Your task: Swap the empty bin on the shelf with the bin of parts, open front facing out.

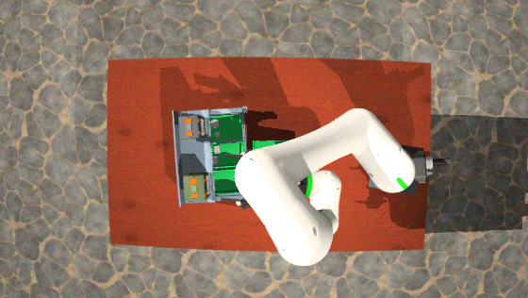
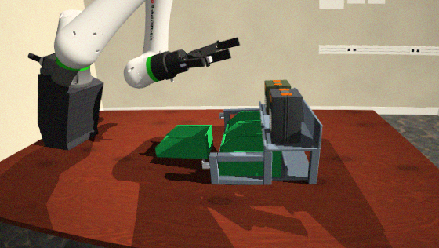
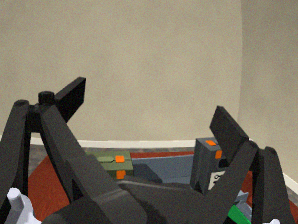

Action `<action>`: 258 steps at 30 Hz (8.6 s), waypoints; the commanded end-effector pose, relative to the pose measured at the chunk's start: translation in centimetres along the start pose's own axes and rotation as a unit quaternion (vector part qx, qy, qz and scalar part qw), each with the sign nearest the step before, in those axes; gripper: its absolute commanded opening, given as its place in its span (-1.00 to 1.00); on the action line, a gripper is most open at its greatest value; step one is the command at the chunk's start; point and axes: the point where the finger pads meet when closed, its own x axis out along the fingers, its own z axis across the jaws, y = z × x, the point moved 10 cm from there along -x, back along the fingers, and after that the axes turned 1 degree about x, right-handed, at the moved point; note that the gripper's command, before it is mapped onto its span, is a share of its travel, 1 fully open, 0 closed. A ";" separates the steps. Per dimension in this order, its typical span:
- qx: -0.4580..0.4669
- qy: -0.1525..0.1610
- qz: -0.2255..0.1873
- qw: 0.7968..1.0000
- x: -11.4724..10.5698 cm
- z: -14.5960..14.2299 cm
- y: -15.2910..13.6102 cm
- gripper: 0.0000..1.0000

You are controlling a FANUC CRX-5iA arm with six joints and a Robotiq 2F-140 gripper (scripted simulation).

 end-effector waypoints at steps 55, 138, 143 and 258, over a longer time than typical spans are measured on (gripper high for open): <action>0.005 -0.112 0.151 0.982 6.3 -1.6 11.3 1.00; -0.085 0.083 -0.043 0.992 32.7 -1.7 7.7 1.00; -0.099 0.091 -0.053 0.990 33.6 -1.3 7.8 1.00; -0.702 0.160 -0.405 0.563 32.0 31.0 18.7 1.00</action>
